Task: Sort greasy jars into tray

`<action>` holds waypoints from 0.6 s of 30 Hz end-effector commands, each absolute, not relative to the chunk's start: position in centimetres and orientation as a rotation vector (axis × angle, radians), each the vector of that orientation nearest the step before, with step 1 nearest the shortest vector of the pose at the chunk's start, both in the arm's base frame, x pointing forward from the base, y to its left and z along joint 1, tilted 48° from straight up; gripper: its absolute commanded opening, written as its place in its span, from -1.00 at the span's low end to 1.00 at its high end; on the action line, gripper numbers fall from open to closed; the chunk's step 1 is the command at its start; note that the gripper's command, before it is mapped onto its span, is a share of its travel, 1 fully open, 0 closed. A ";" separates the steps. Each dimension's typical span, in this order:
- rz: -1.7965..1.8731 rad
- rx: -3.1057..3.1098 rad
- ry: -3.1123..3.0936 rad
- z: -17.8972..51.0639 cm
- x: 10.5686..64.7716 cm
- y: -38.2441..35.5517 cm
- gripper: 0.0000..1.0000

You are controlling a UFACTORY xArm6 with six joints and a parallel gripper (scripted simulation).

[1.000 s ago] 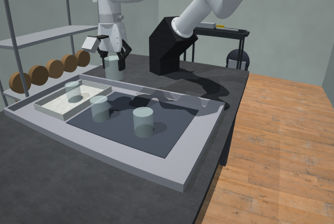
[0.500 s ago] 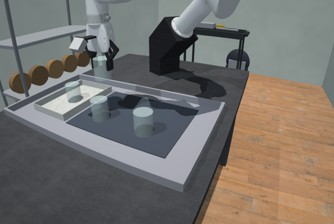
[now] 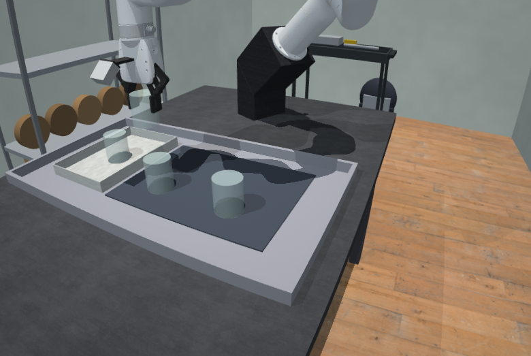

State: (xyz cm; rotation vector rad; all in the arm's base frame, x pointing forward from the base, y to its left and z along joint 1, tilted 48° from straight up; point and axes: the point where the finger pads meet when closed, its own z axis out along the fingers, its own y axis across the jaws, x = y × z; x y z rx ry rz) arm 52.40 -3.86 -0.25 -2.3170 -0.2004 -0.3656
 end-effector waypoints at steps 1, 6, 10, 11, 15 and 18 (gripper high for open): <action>-0.369 -2.318 -0.201 -0.8 53.4 -4.8 -1.00; -0.369 -2.318 -0.201 -1.6 54.4 -5.9 -1.00; -0.369 -2.318 -0.201 -2.2 55.2 -6.7 -1.00; -0.369 -2.318 -0.201 -2.4 55.4 -6.9 -1.00; -0.369 -2.318 -0.201 -2.7 55.8 -7.3 -1.00; -0.369 -2.318 -0.201 -3.2 56.4 -7.9 -1.00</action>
